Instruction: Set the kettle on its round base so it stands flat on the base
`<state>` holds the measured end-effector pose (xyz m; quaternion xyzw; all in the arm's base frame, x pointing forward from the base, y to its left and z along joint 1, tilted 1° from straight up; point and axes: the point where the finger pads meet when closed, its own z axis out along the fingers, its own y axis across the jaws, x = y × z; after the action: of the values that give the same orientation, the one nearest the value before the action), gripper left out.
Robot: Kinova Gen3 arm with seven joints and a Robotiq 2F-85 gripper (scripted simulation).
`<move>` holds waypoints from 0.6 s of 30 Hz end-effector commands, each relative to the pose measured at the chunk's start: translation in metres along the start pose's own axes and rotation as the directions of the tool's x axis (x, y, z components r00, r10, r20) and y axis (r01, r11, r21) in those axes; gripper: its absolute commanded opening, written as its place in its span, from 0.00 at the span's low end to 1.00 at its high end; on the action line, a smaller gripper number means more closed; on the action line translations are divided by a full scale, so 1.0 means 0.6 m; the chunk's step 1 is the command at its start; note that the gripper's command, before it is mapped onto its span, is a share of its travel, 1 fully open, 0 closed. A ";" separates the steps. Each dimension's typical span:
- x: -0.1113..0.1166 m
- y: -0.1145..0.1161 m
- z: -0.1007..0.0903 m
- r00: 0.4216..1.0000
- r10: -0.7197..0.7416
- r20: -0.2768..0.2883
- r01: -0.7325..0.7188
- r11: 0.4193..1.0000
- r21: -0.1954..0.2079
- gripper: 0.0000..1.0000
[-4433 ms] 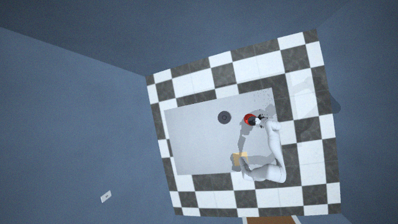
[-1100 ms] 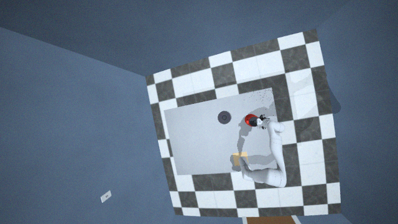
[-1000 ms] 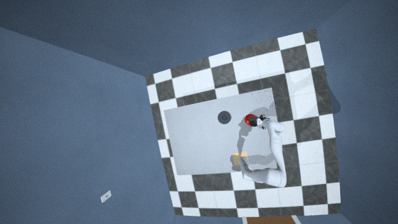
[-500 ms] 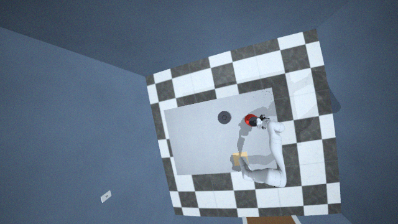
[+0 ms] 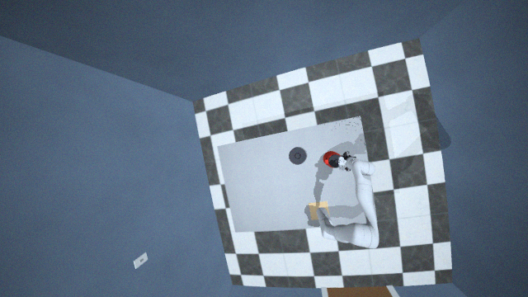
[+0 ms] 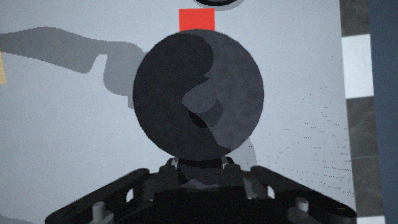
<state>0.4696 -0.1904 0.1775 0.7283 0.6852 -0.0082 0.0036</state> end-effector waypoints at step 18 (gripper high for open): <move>0.057 0.010 -0.002 1.000 -0.003 0.001 0.003 1.000 -0.003 0.00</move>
<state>0.4757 -0.1620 0.1770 0.7296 0.6838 -0.0084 0.0037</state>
